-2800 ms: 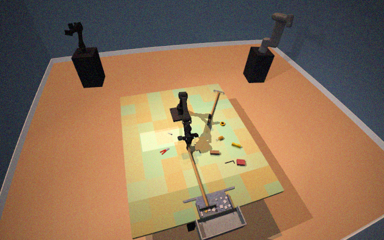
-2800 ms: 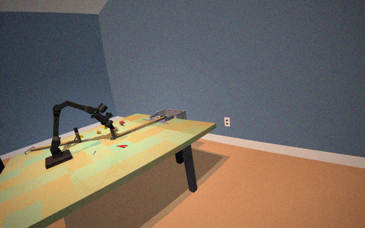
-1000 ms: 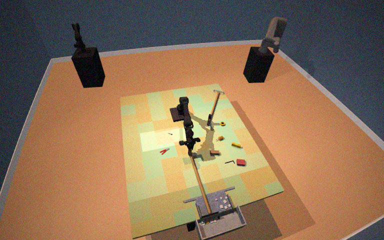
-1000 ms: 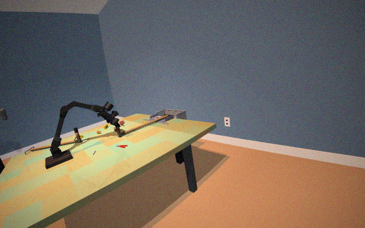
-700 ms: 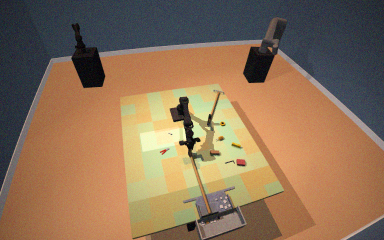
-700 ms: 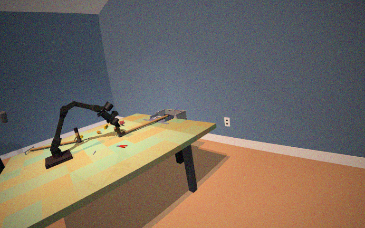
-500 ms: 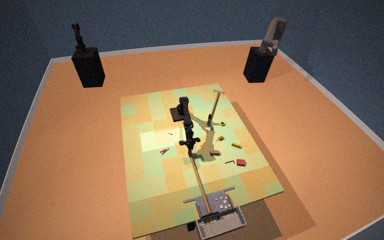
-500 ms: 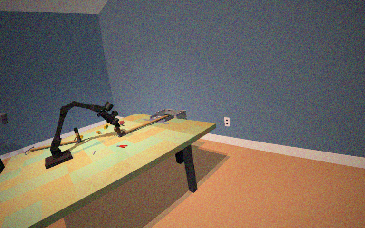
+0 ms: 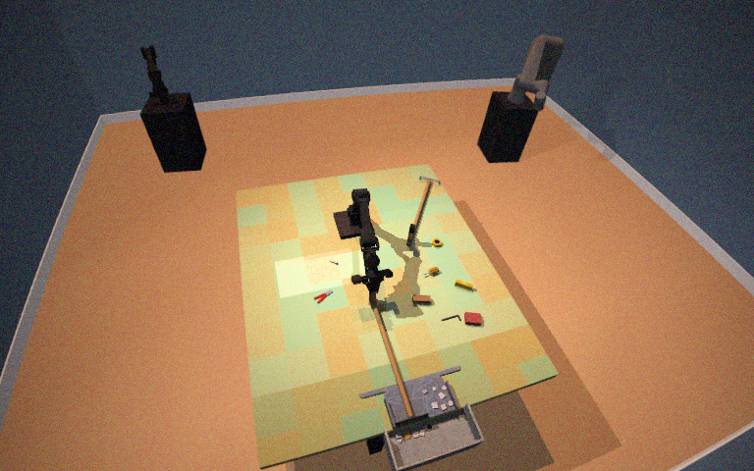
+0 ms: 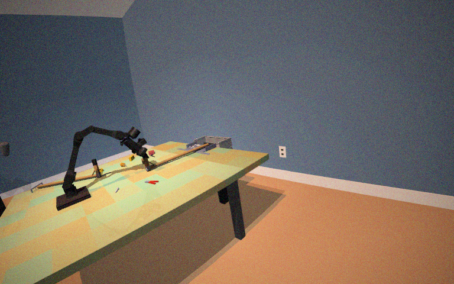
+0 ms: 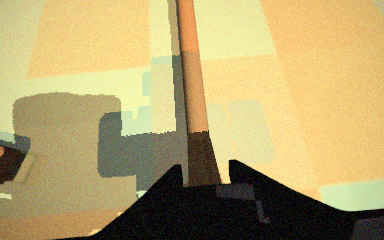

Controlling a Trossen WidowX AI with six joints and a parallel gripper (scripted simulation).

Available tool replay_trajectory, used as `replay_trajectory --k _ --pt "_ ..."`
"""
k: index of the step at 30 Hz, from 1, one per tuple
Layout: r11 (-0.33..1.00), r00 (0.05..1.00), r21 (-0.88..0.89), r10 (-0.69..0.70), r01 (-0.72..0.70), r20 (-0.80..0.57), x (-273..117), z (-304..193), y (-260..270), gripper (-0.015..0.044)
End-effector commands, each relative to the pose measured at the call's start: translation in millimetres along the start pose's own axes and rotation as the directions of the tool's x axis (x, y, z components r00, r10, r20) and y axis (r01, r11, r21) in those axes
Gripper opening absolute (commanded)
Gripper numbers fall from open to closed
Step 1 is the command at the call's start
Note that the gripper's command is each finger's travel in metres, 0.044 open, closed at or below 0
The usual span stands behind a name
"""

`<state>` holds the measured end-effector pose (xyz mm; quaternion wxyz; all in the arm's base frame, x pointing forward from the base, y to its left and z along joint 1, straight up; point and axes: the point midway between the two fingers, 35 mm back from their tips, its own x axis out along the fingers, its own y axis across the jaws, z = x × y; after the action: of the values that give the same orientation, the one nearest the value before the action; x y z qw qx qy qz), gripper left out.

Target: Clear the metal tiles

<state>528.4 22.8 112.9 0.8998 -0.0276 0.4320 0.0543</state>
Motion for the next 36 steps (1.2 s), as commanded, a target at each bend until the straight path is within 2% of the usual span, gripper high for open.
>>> replay_trajectory --k 1,36 --pt "1.0 1.0 -0.001 0.0 0.0 0.007 -6.8 -0.9 -1.1 0.0" --pt "1.0 1.0 -0.001 -0.001 0.001 0.008 -34.6 -22.7 -4.0 0.0"
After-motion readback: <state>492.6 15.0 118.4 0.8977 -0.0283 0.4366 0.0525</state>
